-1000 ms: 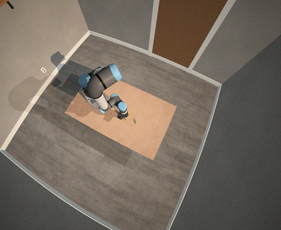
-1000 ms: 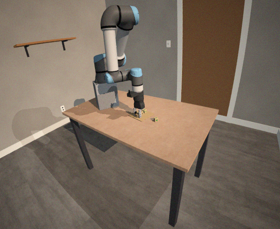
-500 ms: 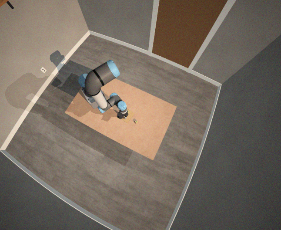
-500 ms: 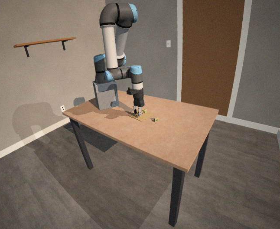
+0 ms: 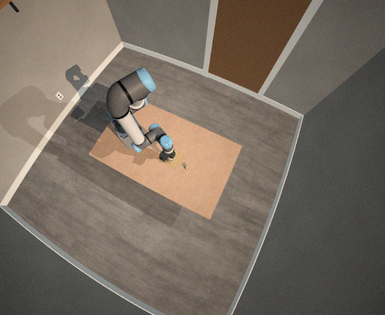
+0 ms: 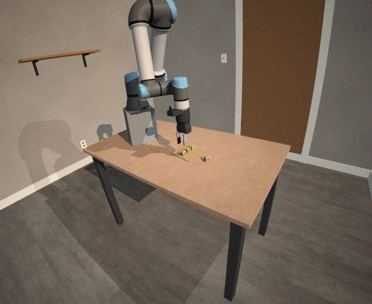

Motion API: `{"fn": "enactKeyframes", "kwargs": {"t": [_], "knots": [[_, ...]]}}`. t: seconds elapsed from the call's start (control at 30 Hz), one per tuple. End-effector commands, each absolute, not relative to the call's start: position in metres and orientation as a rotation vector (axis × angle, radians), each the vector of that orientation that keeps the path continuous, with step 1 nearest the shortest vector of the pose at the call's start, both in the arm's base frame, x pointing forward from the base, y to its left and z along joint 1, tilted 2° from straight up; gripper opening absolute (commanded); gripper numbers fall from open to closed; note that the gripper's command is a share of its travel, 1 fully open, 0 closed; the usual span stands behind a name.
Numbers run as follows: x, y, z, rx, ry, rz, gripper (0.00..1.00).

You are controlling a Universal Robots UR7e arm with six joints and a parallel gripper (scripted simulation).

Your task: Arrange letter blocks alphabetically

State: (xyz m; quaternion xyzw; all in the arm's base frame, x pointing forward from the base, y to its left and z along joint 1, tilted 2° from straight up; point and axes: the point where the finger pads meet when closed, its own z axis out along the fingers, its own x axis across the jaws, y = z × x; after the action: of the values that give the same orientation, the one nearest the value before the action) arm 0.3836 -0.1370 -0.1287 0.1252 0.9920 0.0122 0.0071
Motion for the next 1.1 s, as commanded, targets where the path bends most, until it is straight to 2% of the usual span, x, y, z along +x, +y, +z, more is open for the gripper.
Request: {"fn": "enactKeyframes", "kwargs": {"t": [0.0, 0.4, 0.43, 1.07], "knots": [[0.3836, -0.1375, -0.1136, 0.391, 3.101, 0.037, 0.79], [0.3835, -0.1377, -0.1048, 0.391, 3.101, 0.037, 0.79], [0.3835, -0.1377, -0.1048, 0.391, 3.101, 0.037, 1.0], [0.3835, -0.1377, -0.1048, 0.391, 3.101, 0.037, 1.0]]}}
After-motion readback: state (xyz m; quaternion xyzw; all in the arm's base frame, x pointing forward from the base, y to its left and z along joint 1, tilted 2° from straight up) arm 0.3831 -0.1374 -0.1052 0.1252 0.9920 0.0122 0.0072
